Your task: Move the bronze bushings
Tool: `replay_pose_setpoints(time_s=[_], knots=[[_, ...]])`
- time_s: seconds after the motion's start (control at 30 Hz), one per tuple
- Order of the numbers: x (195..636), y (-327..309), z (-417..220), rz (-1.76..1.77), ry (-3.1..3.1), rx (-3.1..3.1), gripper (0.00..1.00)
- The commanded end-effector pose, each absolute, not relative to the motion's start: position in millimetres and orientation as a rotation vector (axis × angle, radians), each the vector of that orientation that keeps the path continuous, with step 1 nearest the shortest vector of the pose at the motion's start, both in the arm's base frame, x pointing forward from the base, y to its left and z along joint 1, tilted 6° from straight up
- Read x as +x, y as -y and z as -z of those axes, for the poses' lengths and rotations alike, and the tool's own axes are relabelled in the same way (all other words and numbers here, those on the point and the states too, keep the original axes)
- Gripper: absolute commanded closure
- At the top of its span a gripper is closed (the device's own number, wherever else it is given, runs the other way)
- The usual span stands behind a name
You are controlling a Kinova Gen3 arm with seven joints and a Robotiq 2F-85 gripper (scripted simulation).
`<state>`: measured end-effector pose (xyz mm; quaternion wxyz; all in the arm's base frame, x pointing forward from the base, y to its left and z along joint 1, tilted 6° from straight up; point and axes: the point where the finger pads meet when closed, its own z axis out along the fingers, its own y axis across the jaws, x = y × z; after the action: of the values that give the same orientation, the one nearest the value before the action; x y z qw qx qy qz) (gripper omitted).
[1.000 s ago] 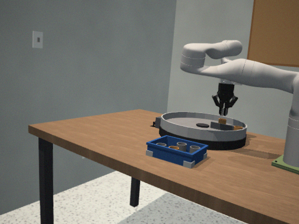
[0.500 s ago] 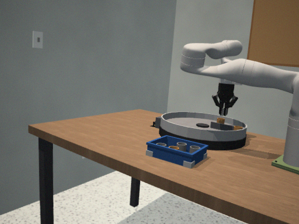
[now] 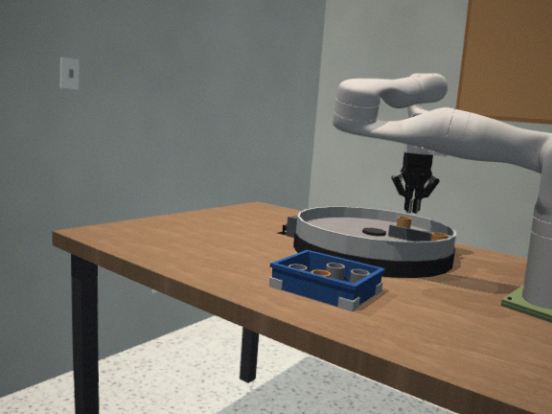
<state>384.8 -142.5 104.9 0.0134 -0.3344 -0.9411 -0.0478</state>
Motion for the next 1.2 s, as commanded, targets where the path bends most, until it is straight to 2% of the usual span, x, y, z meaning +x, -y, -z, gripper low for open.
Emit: replay_pose_setpoints(time_s=[0.0,1.17], knots=[[384.8,142.6,-107.5,0.153,2.929,-1.043,0.86],[381.5,129.3,-108.1,0.155,2.925,-1.05,0.88]])
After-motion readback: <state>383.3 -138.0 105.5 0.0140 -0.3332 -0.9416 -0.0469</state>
